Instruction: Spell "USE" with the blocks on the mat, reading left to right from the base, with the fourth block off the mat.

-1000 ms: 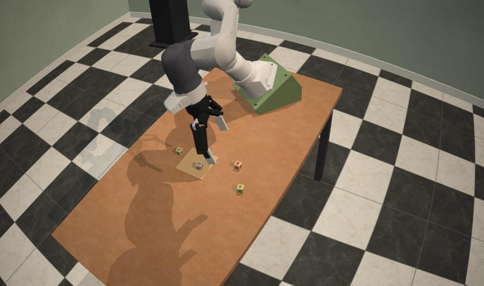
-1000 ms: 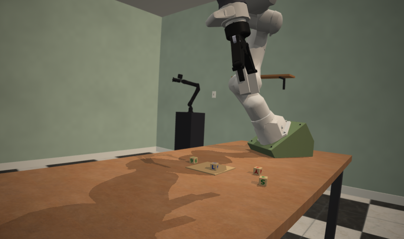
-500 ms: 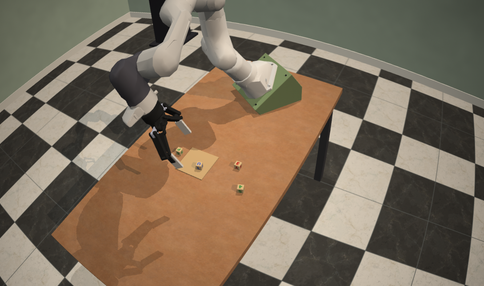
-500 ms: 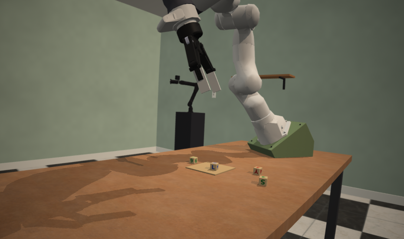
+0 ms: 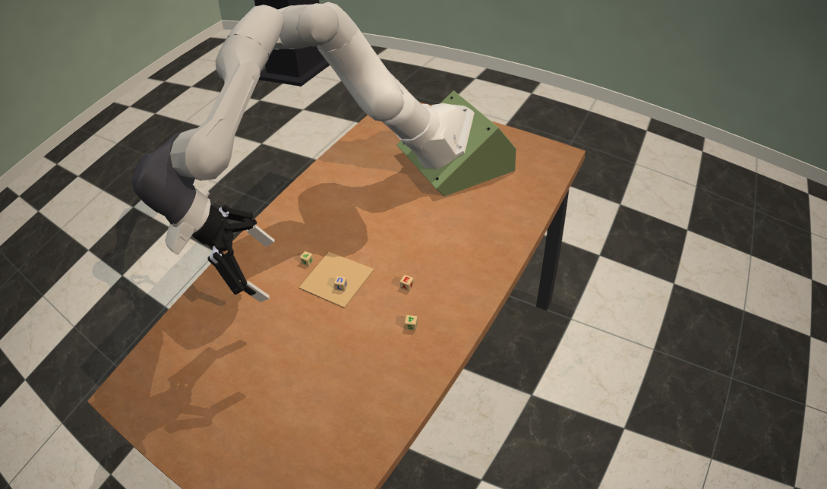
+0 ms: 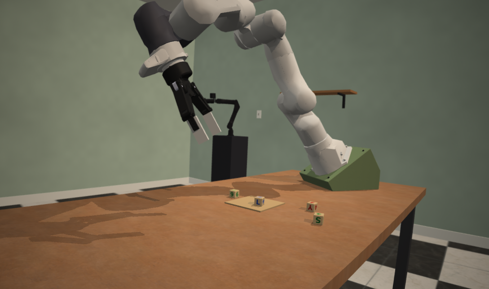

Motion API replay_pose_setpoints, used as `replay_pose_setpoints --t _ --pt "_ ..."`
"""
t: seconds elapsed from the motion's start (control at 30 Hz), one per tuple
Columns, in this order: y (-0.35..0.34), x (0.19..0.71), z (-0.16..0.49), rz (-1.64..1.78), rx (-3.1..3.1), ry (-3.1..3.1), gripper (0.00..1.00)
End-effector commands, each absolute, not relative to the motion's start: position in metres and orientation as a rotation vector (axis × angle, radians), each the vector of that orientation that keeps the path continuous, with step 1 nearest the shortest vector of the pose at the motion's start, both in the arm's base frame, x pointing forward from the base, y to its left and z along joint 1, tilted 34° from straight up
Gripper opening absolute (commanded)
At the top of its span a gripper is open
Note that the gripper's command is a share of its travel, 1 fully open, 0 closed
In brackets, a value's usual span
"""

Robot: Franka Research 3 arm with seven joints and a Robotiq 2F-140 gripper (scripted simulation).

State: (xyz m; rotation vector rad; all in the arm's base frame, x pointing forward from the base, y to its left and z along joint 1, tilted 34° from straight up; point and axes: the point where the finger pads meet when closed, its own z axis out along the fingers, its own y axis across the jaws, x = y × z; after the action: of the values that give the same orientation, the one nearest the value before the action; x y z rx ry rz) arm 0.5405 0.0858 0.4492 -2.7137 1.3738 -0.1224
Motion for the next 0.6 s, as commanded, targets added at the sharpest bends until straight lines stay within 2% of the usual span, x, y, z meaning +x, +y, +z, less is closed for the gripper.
replay_pose_setpoints --t 0.0,0.13,0.23,0.57 --pt "0.046 0.545 0.439 -0.067 -2.845 1.227 1.0" --pt "0.002 0.553 0.421 -0.011 -2.899 1.241 1.0" --pt "0.016 0.542 0.393 -0.142 -2.851 1.54 1.0" --pt "0.025 0.534 0.376 -0.261 -2.8 1.709 1.0"
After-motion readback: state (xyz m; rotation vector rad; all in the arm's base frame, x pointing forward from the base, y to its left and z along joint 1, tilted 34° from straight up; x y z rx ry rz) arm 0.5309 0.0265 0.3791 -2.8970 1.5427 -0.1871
